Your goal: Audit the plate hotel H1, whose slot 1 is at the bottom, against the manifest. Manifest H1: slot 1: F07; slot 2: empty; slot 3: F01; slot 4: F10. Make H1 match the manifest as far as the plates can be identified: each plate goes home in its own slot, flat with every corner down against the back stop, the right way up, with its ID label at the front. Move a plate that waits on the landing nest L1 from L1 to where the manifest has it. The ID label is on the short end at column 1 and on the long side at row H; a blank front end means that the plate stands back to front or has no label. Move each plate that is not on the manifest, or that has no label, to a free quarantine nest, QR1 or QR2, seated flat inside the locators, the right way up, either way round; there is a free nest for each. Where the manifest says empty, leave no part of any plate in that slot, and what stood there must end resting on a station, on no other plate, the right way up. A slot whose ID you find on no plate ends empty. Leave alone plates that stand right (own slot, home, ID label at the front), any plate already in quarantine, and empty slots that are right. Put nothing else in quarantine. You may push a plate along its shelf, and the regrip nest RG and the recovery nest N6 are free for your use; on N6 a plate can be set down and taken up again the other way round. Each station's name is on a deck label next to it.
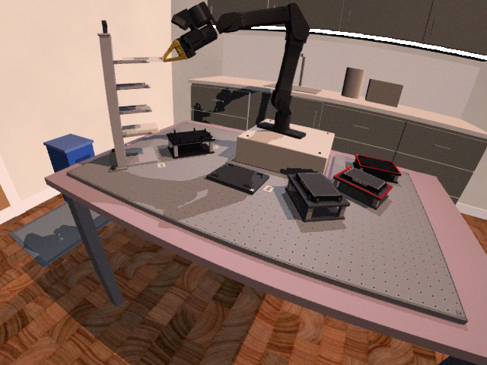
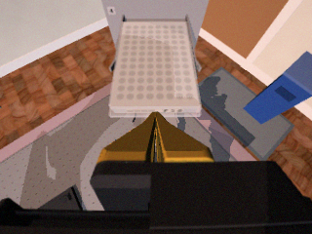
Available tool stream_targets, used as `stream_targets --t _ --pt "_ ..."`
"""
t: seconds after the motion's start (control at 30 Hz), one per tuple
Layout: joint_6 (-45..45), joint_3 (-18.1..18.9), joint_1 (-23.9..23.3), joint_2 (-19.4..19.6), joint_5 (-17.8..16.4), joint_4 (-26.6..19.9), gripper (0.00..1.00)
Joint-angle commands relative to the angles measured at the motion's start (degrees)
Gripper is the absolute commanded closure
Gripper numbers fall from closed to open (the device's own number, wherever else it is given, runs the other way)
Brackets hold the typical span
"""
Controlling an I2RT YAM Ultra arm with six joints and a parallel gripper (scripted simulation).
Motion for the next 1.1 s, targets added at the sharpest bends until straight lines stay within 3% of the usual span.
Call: stream_targets --t 0.0,1.07 --pt "0.28 0.62 0.11 0.01 0.09 0.3 1.0" --pt "1.0 4.01 1.39 3.72 1.17 0.89 1.0"
